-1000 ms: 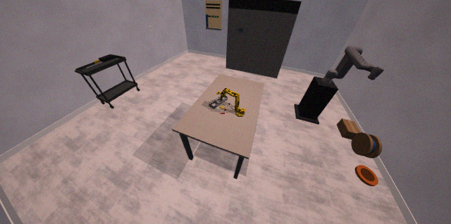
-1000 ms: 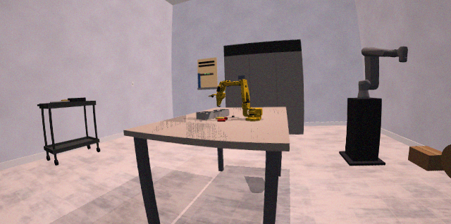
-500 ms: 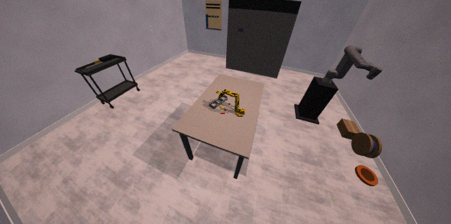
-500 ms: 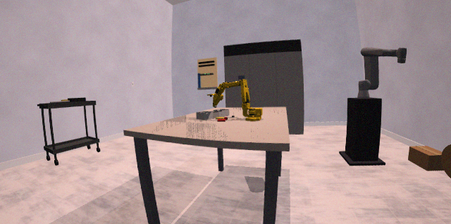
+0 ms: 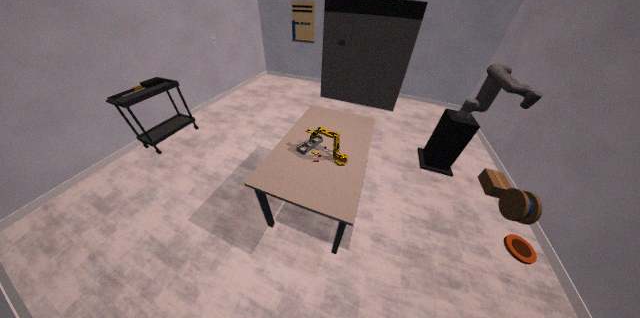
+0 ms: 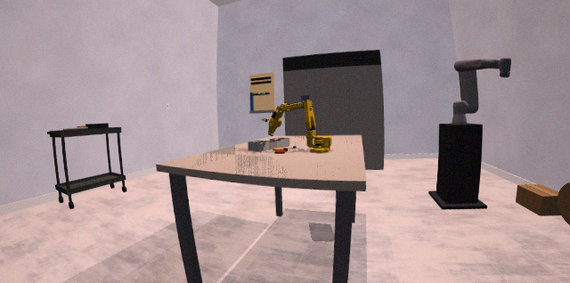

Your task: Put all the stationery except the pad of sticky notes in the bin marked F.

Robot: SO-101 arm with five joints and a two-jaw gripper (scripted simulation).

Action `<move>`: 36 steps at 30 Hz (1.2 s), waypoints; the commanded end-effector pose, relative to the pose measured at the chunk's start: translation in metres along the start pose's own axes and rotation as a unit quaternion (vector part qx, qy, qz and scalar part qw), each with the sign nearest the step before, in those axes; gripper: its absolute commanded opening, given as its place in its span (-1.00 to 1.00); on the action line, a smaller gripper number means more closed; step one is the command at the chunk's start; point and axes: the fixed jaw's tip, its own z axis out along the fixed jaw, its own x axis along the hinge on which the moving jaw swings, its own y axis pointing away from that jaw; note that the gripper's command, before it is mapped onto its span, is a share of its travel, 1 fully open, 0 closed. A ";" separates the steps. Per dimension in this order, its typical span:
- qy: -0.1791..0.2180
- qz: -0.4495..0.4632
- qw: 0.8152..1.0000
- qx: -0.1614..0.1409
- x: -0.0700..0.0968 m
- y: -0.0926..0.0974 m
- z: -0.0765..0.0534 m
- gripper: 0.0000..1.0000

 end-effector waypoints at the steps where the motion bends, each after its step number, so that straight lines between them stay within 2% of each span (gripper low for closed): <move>1: -0.028 0.003 1.000 -0.002 -0.009 0.002 -0.008 -0.97; 5: -0.028 0.003 1.000 -0.002 -0.009 0.002 -0.008 -0.89; 12: -0.028 0.003 1.000 -0.002 -0.009 0.002 -0.008 -0.51; 22: -0.028 0.003 1.000 -0.002 -0.010 0.002 -0.013 -0.48; 32: -0.028 0.003 1.000 -0.002 -0.013 0.002 -0.050 -0.48; 36: -0.028 0.003 1.000 -0.002 -0.012 0.001 -0.057 -0.48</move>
